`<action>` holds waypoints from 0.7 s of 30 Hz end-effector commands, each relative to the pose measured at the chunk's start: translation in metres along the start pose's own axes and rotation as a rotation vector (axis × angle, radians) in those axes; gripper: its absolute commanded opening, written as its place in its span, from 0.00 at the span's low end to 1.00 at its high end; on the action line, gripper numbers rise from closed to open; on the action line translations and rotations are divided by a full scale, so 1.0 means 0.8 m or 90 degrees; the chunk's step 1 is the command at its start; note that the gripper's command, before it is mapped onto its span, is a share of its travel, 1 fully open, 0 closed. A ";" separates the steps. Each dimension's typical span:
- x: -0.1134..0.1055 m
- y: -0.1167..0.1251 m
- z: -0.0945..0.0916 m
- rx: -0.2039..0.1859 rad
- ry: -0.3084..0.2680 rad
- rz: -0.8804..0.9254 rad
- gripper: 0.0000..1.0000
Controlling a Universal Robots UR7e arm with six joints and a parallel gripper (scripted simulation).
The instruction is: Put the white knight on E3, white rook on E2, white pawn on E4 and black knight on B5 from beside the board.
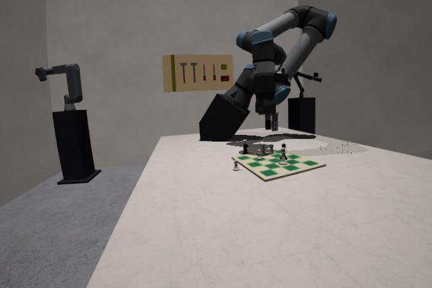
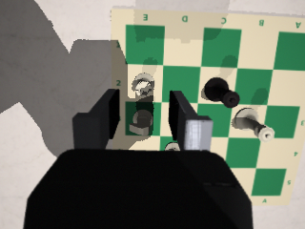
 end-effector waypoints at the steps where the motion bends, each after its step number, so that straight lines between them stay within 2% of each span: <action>1: 0.000 -0.001 -0.010 0.001 0.001 0.000 0.73; 10: 0.000 -0.001 -0.016 0.001 0.001 0.000 0.73; 11: 0.000 -0.001 -0.016 0.001 0.001 0.000 1.00; 21: 0.000 -0.001 -0.016 0.001 0.001 0.000 1.00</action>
Point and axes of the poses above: the point where the finger pads meet when closed, its own z axis out along the fingers, its own y axis across the jaws, x = y × z, the point moved 4 cm from there along -z, back along the fingers, and after that the axes turned 5 degrees about z, right-handed, at the moved point
